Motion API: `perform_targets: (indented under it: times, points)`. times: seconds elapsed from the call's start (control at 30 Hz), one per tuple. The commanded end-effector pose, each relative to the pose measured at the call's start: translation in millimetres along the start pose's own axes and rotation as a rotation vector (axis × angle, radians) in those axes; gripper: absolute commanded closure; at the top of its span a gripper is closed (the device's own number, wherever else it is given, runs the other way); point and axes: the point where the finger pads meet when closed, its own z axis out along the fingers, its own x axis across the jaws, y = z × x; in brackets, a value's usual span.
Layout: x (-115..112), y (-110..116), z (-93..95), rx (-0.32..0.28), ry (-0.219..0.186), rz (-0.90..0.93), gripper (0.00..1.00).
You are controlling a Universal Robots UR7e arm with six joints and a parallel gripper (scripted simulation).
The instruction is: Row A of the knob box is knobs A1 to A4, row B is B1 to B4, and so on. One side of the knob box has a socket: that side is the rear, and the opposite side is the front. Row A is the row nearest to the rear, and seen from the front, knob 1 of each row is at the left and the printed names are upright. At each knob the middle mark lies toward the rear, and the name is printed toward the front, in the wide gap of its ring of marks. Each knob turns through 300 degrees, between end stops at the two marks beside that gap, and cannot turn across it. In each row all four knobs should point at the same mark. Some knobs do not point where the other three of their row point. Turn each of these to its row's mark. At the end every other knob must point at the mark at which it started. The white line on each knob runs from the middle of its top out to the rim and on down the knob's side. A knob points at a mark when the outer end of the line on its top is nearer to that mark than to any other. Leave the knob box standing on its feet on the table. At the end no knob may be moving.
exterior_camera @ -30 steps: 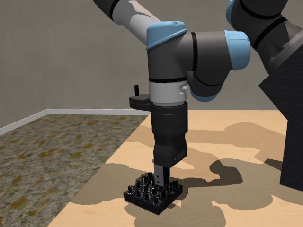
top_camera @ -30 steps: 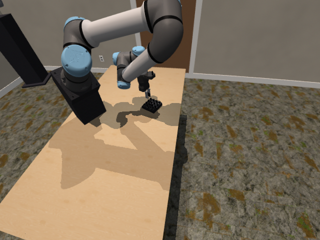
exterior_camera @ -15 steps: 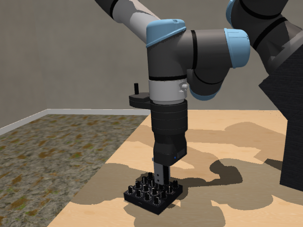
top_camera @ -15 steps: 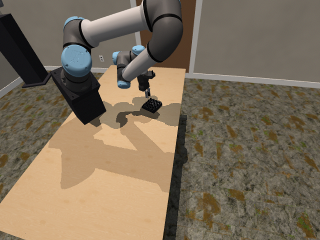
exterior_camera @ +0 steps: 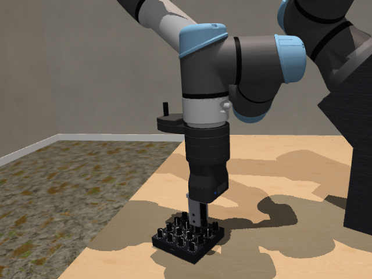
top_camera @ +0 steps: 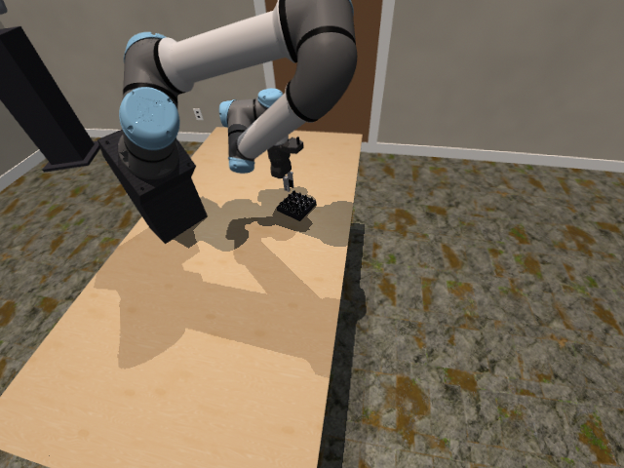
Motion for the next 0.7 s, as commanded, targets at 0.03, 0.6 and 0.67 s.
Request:
perform_targets:
  times: [0.03, 0.6, 0.67]
  points:
    - [0.0, -2.9, -1.2, 0.000, -0.001, -0.080, 0.54]
    - [1.5, -13.5, -5.4, -0.001, -0.001, -0.490, 0.54]
    - [1.9, -14.6, -6.0, -0.001, -0.002, -0.547, 0.54]
